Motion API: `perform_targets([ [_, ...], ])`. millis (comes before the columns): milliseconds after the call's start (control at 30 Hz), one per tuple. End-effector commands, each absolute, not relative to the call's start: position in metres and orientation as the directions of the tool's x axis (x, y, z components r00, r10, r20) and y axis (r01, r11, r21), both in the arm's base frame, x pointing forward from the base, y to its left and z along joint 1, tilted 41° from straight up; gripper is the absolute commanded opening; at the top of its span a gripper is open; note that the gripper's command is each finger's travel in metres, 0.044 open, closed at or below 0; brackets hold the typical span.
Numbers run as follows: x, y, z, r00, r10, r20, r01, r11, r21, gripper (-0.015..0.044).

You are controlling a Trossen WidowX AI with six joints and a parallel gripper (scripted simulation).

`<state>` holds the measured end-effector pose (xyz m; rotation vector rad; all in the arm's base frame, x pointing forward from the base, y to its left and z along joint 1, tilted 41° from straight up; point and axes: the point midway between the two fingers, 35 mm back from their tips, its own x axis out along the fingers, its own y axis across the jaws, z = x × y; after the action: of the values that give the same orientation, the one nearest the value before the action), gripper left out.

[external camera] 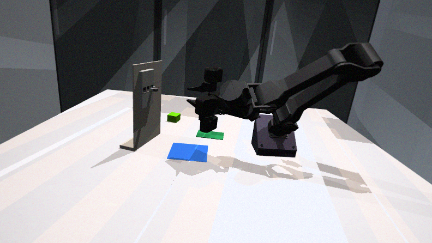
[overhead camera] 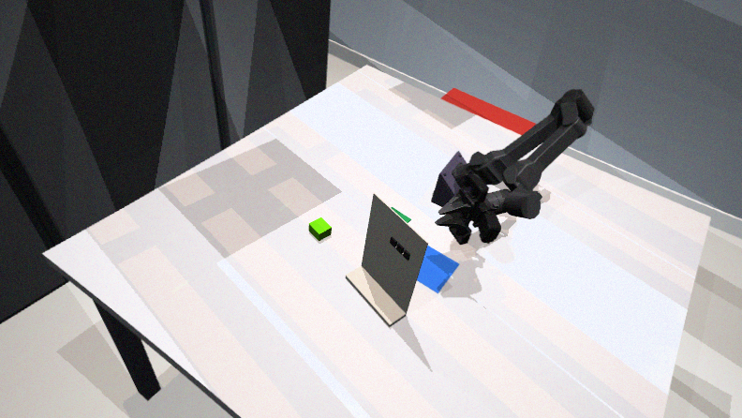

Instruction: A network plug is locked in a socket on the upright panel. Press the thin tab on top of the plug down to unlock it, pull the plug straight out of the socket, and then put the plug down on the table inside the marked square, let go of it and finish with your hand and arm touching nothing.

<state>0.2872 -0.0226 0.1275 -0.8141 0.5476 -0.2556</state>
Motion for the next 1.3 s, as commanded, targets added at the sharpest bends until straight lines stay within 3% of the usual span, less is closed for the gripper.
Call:
perform_targets([
  [0,0.296,-0.024,0.126,0.831,-0.419,-0.366,0.004,0.662,-0.750,0.0156],
  [1267,0.363,-0.042,0.111,0.832,-0.420,-0.362,0.007,0.660,-0.751,0.0156],
])
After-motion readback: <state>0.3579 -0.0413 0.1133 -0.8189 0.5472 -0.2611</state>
